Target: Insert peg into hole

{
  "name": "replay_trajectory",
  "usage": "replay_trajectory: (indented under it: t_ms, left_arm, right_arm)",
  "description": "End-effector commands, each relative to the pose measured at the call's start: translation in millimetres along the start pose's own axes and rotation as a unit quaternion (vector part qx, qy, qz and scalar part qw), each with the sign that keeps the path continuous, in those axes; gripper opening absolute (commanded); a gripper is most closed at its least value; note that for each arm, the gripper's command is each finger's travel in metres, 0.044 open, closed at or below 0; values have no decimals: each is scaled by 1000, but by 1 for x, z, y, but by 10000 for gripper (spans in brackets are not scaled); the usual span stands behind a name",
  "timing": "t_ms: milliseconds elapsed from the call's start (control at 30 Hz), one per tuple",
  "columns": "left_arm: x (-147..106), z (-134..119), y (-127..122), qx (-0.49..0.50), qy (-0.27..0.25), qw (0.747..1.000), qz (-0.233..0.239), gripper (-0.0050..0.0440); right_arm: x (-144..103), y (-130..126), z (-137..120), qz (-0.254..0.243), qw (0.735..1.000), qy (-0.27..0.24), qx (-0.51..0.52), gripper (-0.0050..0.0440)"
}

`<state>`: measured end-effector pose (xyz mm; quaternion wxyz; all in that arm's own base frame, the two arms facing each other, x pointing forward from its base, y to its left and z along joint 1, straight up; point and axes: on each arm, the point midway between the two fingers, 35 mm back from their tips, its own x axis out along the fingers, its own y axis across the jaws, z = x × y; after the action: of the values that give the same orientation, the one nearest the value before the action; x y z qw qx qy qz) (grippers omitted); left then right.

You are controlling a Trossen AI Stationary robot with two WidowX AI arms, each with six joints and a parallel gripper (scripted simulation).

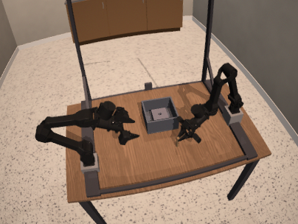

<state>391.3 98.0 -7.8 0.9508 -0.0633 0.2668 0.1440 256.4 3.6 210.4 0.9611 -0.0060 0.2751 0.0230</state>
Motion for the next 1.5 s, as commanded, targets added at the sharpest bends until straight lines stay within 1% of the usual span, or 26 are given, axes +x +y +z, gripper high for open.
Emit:
replay_trajectory:
  t_ms: [0, 33, 133, 600, 667, 767, 867, 933, 1100, 1167, 1233, 1300, 1433, 1467]
  left_arm:
    - [-1, 7, 0, 0, -9, 1000, -1, 25]
    - [-1, 7, 0, 0, -9, 1000, -1, 25]
    - [-1, 7, 0, 0, -9, 1000, -1, 90]
    - [-1, 7, 0, 0, -9, 1000, -1, 90]
    - [-1, 7, 0, 0, -9, 1000, -1, 130]
    - [-12, 7, 0, 1, -10, 1000, -1, 130]
    - [-29, 7, 0, 1, -9, 1000, -2, 130]
    - [-29, 7, 0, 1, -9, 1000, -2, 130]
    - [-68, 4, 1, -1, -9, 1000, -1, 130]
    - [-73, 3, 1, -1, -9, 1000, -1, 130]
    - [-71, 7, 1, -1, -12, 1000, -1, 178]
    - [-69, 14, -1, -1, -14, 1000, -1, 226]
    - [-68, 17, -2, 4, 9, 1000, -4, 322]
    - [-68, 17, -2, 4, 9, 1000, -4, 322]
  right_arm:
    - [-2, 0, 4, 0, 1000, -7, -1, 440]
    - [-2, 0, 4, 0, 1000, -7, -1, 440]
    - [-2, 0, 4, 0, 1000, -7, -1, 440]
    - [-2, 0, 4, 0, 1000, -7, -1, 440]
    - [-2, 0, 4, 0, 1000, -7, -1, 440]
    - [-2, 0, 4, 0, 1000, -7, -1, 440]
    - [-2, 0, 4, 0, 1000, -7, -1, 440]
    - [-2, 0, 4, 0, 1000, -7, -1, 440]
    - [-2, 0, 4, 0, 1000, -7, -1, 440]
    - [-2, 0, 4, 0, 1000, -7, -1, 440]
    - [-2, 0, 4, 0, 1000, -7, -1, 440]
    - [-4, 0, 11, 1, 1000, -9, -3, 440]
    - [-13, 3, 24, 5, 1000, -9, -6, 440]
    - [-13, 3, 24, 5, 1000, -9, -6, 440]
